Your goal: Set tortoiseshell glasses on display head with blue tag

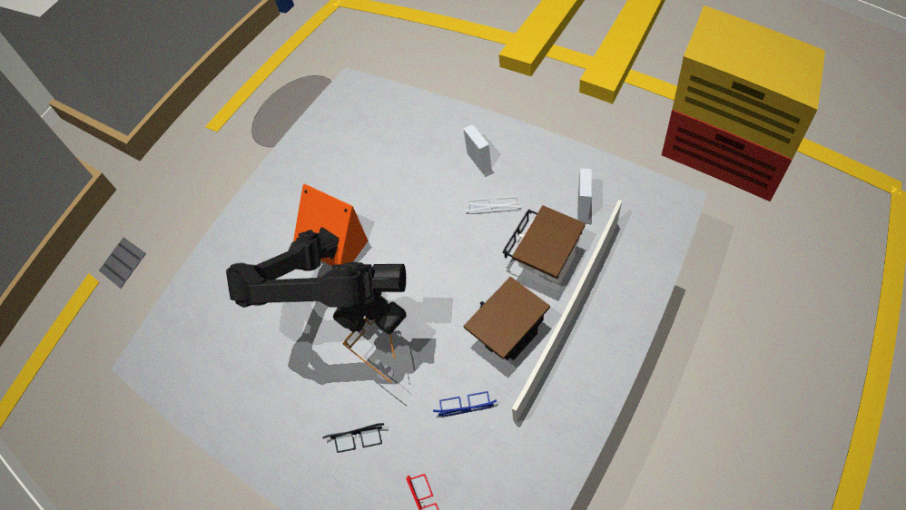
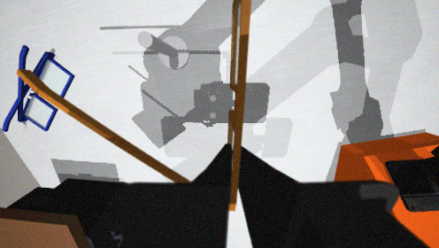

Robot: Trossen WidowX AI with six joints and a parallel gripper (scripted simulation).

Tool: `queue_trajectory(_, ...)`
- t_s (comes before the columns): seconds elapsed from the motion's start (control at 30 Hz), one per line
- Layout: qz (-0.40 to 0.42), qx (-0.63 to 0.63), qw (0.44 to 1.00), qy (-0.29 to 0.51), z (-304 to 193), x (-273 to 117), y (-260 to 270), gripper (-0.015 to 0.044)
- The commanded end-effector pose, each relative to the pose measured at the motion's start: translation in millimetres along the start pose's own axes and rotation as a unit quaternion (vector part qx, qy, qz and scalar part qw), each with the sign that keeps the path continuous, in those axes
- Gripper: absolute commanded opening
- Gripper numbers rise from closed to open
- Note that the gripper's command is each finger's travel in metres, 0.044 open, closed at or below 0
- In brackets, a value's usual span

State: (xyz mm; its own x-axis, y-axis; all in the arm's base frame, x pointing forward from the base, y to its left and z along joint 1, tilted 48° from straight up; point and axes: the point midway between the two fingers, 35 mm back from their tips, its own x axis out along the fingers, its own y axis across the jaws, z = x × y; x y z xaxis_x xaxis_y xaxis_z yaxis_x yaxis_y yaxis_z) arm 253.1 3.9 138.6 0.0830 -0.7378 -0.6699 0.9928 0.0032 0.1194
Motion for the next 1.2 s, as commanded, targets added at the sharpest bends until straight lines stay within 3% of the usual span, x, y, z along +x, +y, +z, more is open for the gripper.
queue_trajectory(0.0, 0.003, 0.003, 1.0, 0.002, 18.4, -2.8, 9.6, 0.0)
queue_trajectory(0.23, 0.003, 0.003, 1.0, -0.001, 57.8, -2.7, 21.5, 0.0)
queue_trajectory(0.67, 0.003, 0.003, 1.0, 0.0, 58.8, -0.7, 21.9, 0.0)
queue_trajectory(1.17, 0.004, 0.004, 1.0, -0.002, 59.6, 56.2, 22.1, 0.0)
